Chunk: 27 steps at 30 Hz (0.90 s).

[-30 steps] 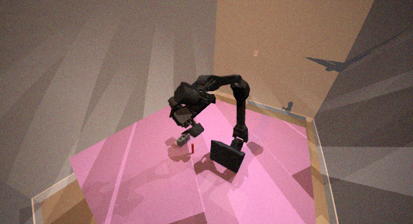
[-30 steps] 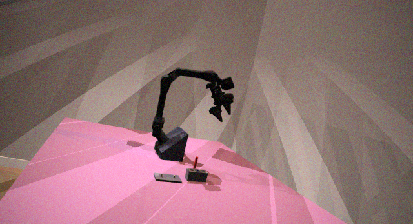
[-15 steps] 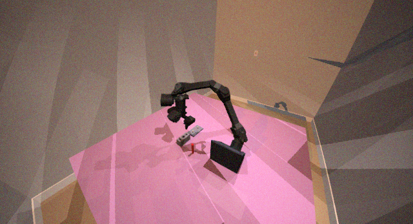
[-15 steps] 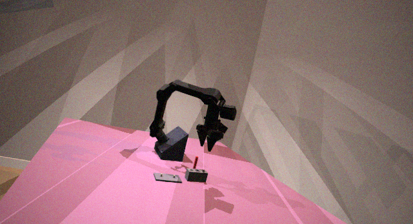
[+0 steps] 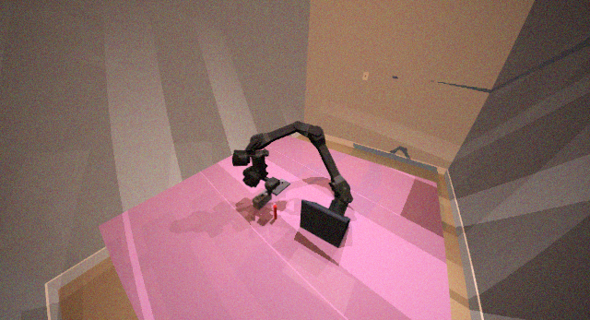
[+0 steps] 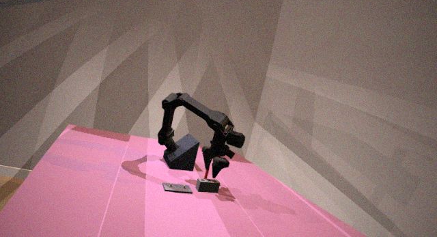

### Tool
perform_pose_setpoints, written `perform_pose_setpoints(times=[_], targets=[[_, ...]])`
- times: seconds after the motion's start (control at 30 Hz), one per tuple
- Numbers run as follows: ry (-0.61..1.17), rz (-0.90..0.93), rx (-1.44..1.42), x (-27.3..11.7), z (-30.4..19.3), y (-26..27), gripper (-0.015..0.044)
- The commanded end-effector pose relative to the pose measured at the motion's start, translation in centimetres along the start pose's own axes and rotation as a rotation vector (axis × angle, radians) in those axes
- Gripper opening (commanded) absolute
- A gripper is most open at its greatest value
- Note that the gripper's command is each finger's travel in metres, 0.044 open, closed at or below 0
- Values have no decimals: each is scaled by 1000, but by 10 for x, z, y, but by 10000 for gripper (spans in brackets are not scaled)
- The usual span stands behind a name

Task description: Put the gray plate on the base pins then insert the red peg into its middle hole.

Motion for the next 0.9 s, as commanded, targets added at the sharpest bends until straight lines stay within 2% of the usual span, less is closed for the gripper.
perform_pose_setpoints(times=[0.0,0.87], targets=[[-8,-18,-3,9,1,-1,440],[-7,-18,-3,51,2,-4,440]])
Point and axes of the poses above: the point midway between the two fingers, 35 mm back from their tips, its own x axis out along the fingers, its own y axis across the jaws, z = x × y, the point moved 7 cm from there along -x, back along the fingers, and after that the axes turned 9 degrees about x, right-handed, at the moved point
